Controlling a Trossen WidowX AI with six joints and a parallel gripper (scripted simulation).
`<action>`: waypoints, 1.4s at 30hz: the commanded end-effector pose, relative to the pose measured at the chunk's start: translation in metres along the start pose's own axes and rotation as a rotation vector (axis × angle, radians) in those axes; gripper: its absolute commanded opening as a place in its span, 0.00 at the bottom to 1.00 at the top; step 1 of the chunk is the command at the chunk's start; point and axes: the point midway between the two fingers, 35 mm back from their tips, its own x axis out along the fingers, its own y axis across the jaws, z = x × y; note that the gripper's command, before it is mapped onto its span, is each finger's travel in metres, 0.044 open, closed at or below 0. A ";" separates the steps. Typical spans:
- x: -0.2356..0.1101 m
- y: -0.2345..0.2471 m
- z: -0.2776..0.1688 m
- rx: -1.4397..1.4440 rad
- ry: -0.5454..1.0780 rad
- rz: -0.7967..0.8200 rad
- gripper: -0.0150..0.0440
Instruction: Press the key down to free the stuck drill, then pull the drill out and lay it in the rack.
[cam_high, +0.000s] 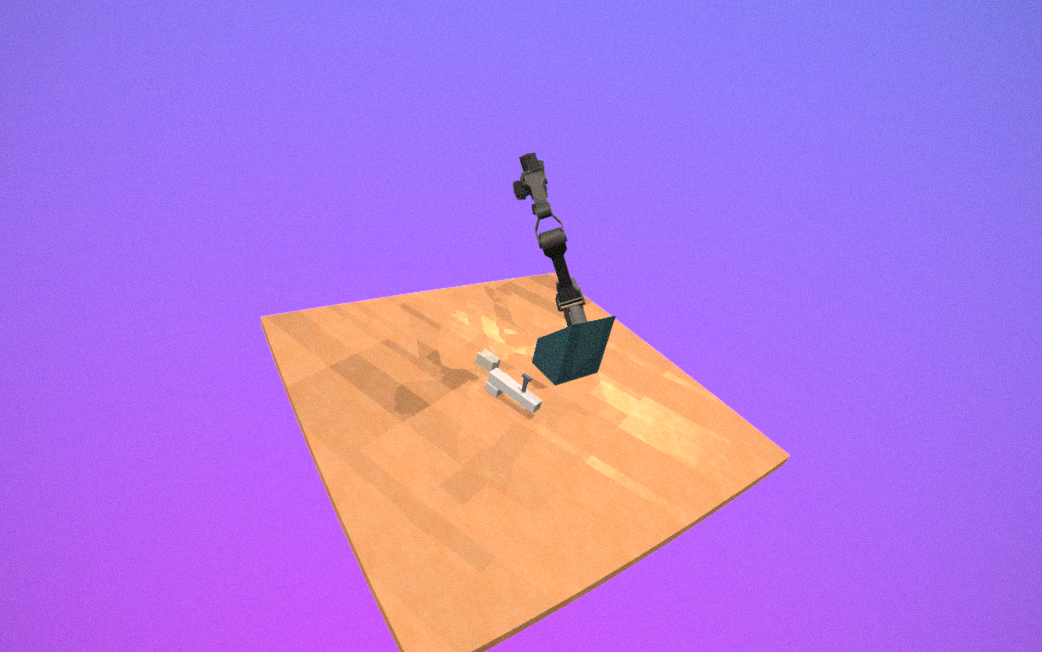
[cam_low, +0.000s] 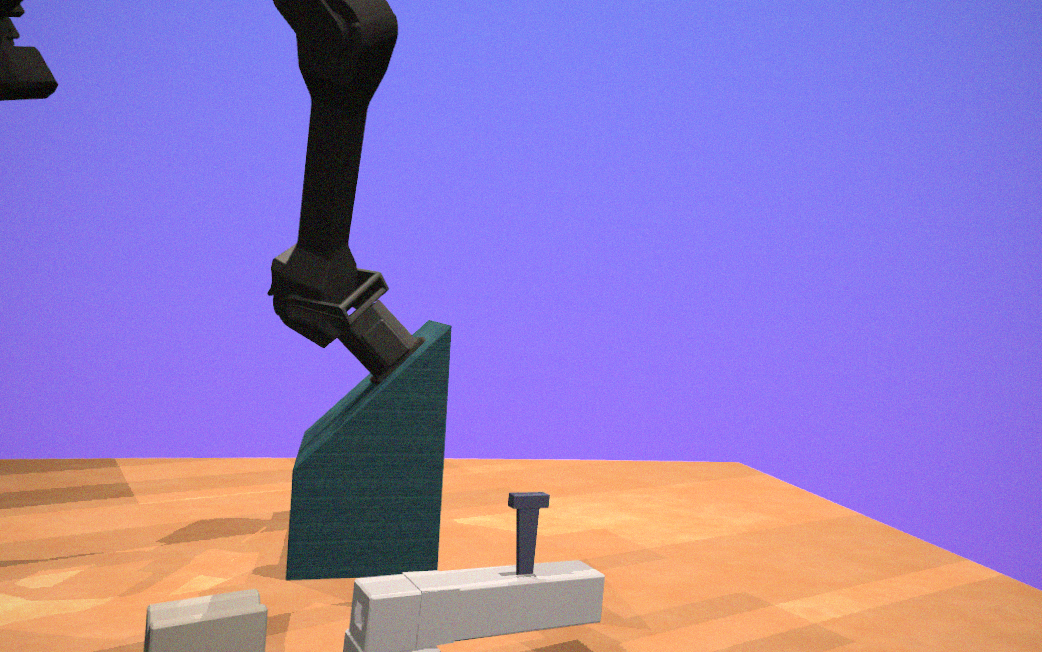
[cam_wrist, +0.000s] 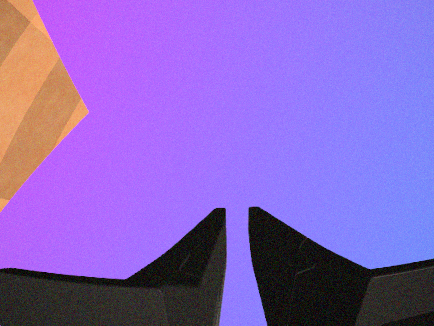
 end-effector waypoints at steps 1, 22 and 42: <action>0.047 0.051 0.021 0.139 -0.107 0.205 0.25; 0.017 0.267 0.232 0.302 -0.416 1.022 0.25; -0.242 0.401 0.294 -0.050 -0.535 1.427 0.25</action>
